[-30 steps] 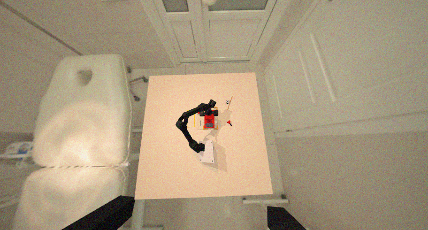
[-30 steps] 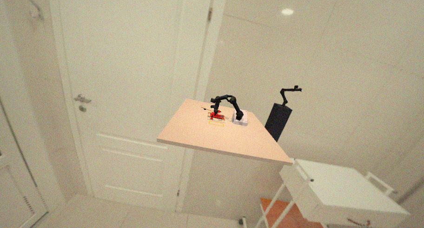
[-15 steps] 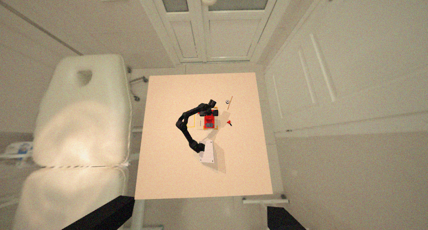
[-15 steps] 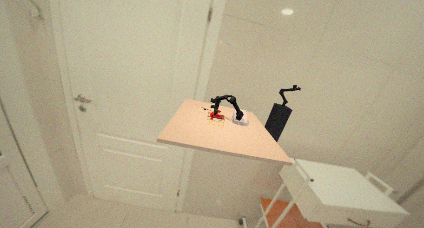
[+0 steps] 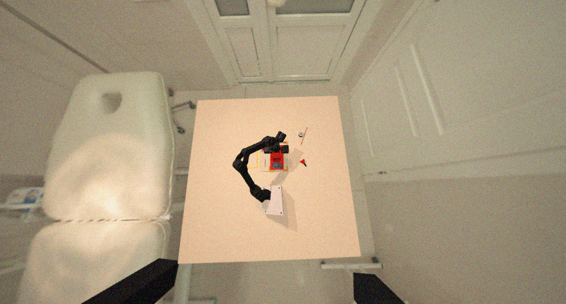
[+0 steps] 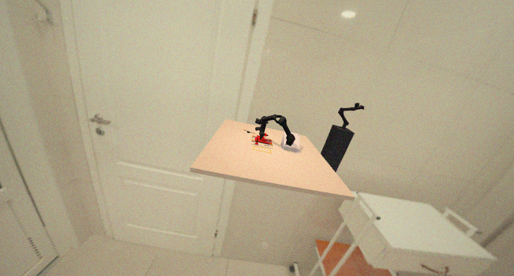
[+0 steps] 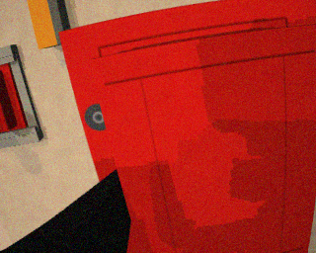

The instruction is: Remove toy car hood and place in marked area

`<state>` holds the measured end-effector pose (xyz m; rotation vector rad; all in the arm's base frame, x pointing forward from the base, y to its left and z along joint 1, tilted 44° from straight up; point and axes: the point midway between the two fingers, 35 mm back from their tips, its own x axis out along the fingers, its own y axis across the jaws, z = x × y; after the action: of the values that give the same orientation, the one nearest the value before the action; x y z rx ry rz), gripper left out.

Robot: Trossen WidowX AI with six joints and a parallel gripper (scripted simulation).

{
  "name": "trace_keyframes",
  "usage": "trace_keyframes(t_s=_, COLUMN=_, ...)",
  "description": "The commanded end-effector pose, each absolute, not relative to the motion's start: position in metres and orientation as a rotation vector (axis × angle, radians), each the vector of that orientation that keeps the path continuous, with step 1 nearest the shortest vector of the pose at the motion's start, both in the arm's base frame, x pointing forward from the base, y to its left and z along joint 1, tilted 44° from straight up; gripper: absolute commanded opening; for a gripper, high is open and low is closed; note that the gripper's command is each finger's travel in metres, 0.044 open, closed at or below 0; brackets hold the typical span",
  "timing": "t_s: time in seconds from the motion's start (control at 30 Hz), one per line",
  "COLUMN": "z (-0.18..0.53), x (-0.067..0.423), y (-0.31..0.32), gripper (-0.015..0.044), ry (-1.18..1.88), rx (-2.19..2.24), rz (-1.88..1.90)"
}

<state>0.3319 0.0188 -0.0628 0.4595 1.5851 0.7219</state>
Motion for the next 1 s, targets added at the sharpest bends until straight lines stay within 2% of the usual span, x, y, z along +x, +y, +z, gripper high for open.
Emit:
trace_keyframes(t_s=0.0, z=-0.060, x=0.333, y=0.015, gripper=0.0000, ry=1.582, rx=0.454, rz=0.720)
trace_keyframes(t_s=0.97, z=-0.046, x=0.336, y=0.003, gripper=0.0000, ry=1.582, rx=0.454, rz=0.719)
